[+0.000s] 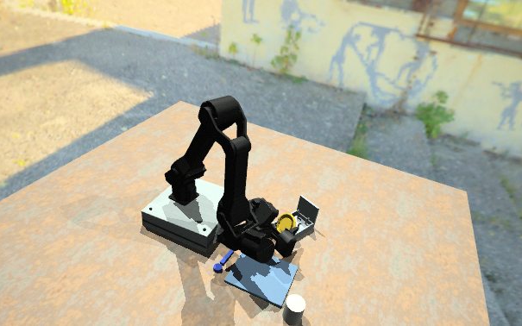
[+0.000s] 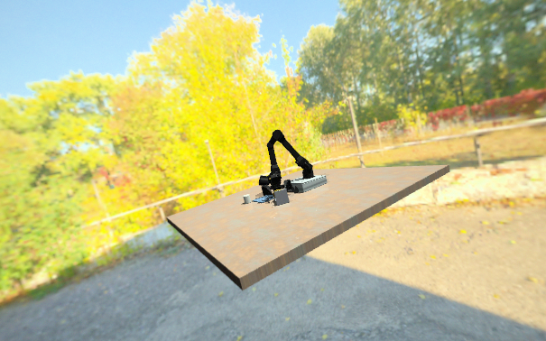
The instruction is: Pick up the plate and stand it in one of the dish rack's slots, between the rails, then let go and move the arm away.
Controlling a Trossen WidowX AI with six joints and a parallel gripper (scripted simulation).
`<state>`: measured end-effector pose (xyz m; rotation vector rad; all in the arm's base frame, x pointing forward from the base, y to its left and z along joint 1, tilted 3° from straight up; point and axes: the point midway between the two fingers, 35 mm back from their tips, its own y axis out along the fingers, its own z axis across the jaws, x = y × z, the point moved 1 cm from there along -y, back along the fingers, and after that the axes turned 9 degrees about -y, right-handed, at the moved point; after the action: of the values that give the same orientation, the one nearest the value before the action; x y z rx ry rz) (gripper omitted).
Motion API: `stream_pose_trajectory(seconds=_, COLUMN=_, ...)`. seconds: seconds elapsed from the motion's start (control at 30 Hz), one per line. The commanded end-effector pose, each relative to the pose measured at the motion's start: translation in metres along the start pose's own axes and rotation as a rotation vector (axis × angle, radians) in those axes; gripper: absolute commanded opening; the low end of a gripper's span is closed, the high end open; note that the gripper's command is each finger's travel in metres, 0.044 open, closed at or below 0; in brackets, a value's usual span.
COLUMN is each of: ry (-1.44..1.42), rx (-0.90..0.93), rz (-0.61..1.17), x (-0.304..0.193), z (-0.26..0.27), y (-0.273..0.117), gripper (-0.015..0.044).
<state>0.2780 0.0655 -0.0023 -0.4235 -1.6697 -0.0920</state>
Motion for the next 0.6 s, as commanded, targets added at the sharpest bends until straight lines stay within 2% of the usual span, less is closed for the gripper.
stream_pose_trajectory(seconds=0.0, ry=-0.001, rx=0.004, rz=-0.001, x=0.013, z=-0.007, y=-0.002, gripper=0.0400)
stream_pose_trajectory(seconds=0.3, ry=0.009, rx=0.029, rz=-0.009, x=0.110, z=-0.027, y=-0.018, gripper=0.0400)
stream_pose_trajectory(seconds=0.57, ry=0.010, rx=0.029, rz=-0.009, x=0.112, z=-0.027, y=-0.018, gripper=0.0400)
